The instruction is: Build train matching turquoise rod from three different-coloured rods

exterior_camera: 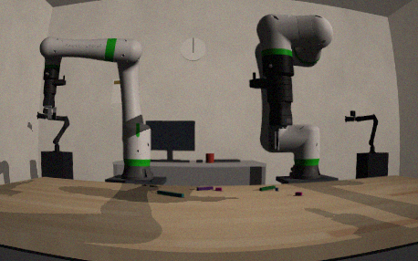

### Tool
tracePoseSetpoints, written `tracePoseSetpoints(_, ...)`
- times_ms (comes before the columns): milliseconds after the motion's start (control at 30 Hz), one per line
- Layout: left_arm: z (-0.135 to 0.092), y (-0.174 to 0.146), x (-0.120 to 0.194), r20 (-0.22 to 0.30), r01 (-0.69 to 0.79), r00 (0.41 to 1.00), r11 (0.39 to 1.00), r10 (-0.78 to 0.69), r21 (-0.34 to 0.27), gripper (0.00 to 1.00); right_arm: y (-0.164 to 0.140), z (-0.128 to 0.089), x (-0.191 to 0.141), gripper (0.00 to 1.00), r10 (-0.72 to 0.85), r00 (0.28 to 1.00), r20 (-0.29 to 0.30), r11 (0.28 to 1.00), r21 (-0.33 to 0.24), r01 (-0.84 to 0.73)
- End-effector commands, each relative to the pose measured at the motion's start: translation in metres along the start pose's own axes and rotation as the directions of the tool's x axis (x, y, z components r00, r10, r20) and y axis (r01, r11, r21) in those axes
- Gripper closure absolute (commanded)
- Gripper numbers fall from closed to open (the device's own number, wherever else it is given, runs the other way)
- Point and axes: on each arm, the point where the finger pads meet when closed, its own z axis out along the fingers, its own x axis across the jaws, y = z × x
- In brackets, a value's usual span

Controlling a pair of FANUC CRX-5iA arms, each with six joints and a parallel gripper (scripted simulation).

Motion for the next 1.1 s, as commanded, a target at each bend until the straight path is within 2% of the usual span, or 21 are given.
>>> tracePoseSetpoints(0,0.005,-0.007,0.041,0.062,0.128,0.990,0.992,-0.127,-0.006,0.76,0.000,-0.001,0.000,0.00,0.000,1.000,0.000,1.000,-0.002,0.000)
tracePoseSetpoints(267,0.026,-0.024,0.101,0.062,0.291,0.955,0.957,-0.290,0.004,0.76,0.000,-0.001,0.000,0.00,0.000,1.000,0.000,1.000,-0.002,0.000)
tracePoseSetpoints(333,0.026,-0.024,0.101,0.062,0.291,0.955,0.957,-0.290,0.004,0.76,0.000,-0.001,0.000,0.00,0.000,1.000,0.000,1.000,-0.002,0.000)
tracePoseSetpoints(500,0.045,-0.038,0.141,0.061,0.391,0.918,0.920,-0.391,0.011,0.76,0.000,-0.001,0.000,0.00,0.000,1.000,0.000,1.000,-0.002,0.000)
tracePoseSetpoints(1067,0.047,-0.040,0.147,0.061,0.404,0.913,0.915,-0.404,0.012,0.76,0.000,-0.001,0.000,0.00,0.000,1.000,0.000,1.000,-0.002,0.000)
